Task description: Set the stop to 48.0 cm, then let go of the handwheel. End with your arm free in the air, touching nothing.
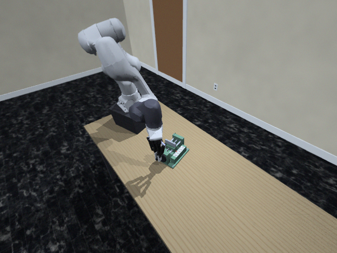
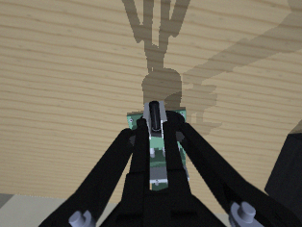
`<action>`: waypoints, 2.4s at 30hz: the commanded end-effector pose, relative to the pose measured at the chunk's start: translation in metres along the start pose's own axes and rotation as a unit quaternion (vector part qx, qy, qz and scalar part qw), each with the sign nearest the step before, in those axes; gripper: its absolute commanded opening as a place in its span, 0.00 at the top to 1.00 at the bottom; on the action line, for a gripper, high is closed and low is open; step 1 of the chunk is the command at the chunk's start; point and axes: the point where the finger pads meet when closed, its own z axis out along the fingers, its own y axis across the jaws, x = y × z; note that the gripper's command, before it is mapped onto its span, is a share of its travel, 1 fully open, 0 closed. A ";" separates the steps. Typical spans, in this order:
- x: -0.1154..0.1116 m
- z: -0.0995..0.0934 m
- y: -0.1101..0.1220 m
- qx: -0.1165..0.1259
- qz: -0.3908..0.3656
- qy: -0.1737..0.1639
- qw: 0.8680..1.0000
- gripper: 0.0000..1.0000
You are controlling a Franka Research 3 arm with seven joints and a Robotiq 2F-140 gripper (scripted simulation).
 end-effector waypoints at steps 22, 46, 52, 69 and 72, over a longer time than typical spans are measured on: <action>0.001 0.012 -0.015 -0.001 0.002 0.000 1.000 0.96; 0.001 0.020 -0.018 -0.001 0.002 0.000 1.000 0.96; 0.001 0.021 -0.019 -0.001 0.002 0.000 1.000 0.96; 0.001 0.023 -0.019 -0.001 0.002 0.000 1.000 0.96; 0.001 0.023 -0.019 -0.001 0.002 0.000 1.000 0.96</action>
